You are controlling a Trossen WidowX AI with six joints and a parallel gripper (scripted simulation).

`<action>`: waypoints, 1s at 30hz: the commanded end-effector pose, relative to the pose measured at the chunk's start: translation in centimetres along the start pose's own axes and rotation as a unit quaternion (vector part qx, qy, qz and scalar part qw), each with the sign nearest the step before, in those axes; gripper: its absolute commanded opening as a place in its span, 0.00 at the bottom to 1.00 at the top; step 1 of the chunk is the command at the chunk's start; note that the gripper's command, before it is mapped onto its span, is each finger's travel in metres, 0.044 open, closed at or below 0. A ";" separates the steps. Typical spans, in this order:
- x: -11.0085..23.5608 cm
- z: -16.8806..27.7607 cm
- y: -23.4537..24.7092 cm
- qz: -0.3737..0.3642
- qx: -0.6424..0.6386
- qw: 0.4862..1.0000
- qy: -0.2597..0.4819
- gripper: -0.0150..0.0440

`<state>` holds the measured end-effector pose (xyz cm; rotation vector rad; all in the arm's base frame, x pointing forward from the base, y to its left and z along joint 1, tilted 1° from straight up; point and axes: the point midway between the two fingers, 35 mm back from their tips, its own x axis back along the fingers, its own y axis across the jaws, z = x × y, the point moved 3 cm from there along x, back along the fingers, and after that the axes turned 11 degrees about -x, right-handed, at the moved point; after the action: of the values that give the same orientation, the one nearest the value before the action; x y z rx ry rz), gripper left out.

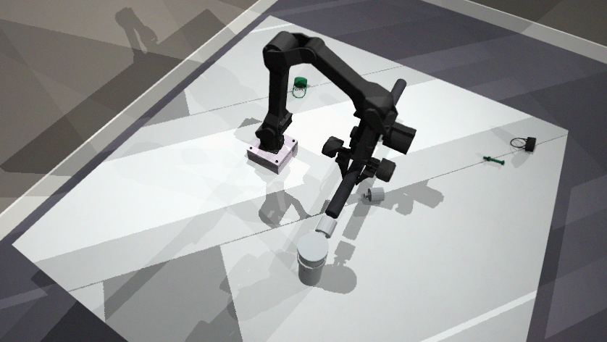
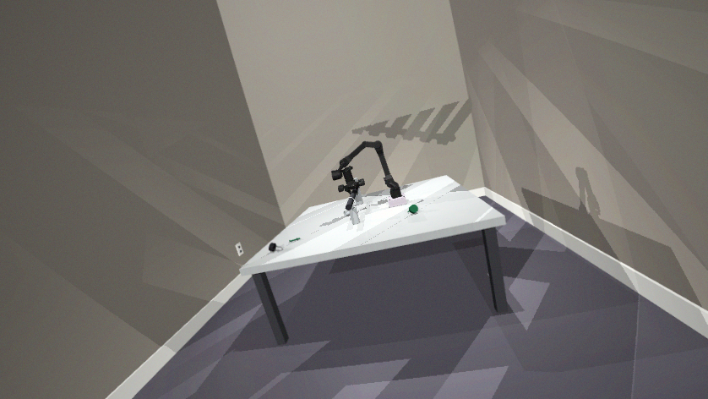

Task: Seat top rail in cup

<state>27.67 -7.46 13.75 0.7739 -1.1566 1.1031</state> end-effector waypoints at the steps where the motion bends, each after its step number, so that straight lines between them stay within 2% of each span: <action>1: 0.5 0.2 -0.4 0.006 0.000 1.000 0.001 0.25; 30: -0.1 2.3 -0.8 -0.001 0.005 1.000 0.000 0.25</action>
<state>27.86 -9.27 14.30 0.7970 -1.1636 1.1048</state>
